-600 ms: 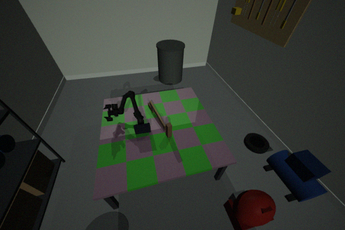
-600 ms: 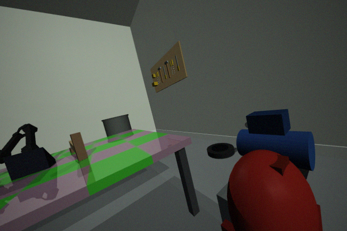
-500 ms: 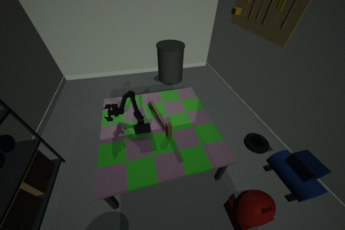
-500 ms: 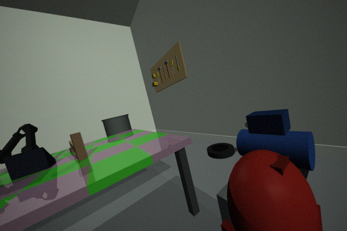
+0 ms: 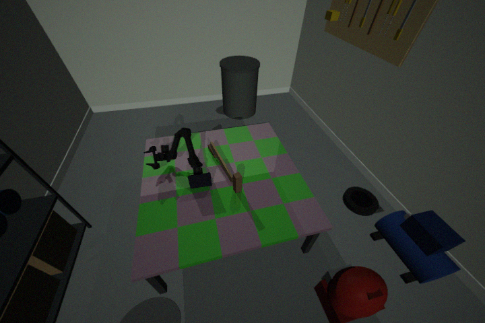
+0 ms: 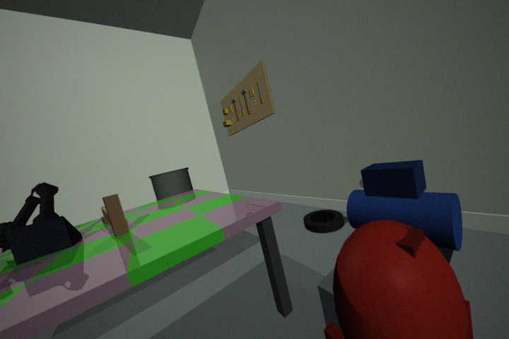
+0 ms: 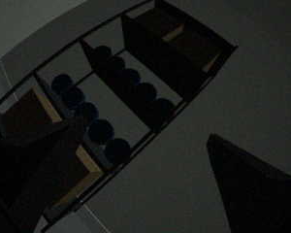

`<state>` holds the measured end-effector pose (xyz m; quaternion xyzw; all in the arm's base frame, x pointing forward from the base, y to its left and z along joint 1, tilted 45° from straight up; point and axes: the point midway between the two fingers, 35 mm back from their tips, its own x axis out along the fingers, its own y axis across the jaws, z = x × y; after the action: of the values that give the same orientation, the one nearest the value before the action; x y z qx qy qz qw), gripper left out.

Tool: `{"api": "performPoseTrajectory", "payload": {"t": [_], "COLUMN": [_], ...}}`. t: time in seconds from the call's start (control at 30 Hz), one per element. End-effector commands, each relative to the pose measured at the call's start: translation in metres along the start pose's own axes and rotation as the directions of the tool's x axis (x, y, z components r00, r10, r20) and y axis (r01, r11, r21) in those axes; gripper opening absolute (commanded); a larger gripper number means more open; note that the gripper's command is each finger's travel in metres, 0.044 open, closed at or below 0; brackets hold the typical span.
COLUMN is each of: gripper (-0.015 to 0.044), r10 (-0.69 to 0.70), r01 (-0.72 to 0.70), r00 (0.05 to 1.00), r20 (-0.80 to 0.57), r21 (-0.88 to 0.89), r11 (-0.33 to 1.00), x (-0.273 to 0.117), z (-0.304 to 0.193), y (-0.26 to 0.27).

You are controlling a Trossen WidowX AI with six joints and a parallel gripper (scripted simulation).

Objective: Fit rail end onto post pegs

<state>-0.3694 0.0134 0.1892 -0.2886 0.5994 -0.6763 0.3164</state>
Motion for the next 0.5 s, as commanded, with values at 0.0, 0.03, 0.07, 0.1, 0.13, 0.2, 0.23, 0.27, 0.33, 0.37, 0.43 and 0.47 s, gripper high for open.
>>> {"api": "performPoseTrajectory", "payload": {"t": [0.0, 0.03, 0.07, 0.1, 0.13, 0.2, 0.23, 0.27, 0.33, 0.37, 0.43, 0.47], "gripper": [0.044, 0.044, 0.044, 0.044, 0.044, 0.044, 0.044, 0.044, 0.044, 0.044, 0.044, 0.044], "r10": [-0.015, -0.021, -0.028, -0.036, -0.045, -0.062, -0.067, -0.069, -0.076, -0.082, -0.094, -0.1], "r01": [0.017, 0.024, 0.033, 0.043, 0.055, 0.078, 0.088, 0.098, 0.124, 0.139, 0.172, 0.19], "r00": [0.998, 0.996, 0.993, 0.988, 0.982, 0.966, 0.96, 0.953, 0.936, 0.925, 0.901, 0.887], "r20": [-0.067, -0.089, -0.117, -0.15, -0.186, -0.25, -0.273, -0.295, -0.343, -0.37, -0.424, -0.451], "r21": [0.026, 0.034, 0.038, 0.043, 0.047, 0.056, 0.066, 0.084, 0.12, 0.131, 0.15, 0.159], "r11": [1.0, 0.999, 0.999, 0.998, 0.997, 0.995, 0.994, 0.992, 0.985, 0.982, 0.974, 0.969], "x": [-0.009, -0.013, -0.018, -0.024, -0.03, -0.043, -0.047, -0.052, -0.063, -0.071, -0.087, -0.096], "z": [-0.013, -0.017, -0.021, -0.026, -0.032, -0.041, -0.045, -0.048, -0.056, -0.061, -0.069, -0.073], "y": [-0.009, -0.011, -0.015, -0.02, -0.025, -0.033, -0.036, -0.038, -0.043, -0.047, -0.055, -0.059]}}
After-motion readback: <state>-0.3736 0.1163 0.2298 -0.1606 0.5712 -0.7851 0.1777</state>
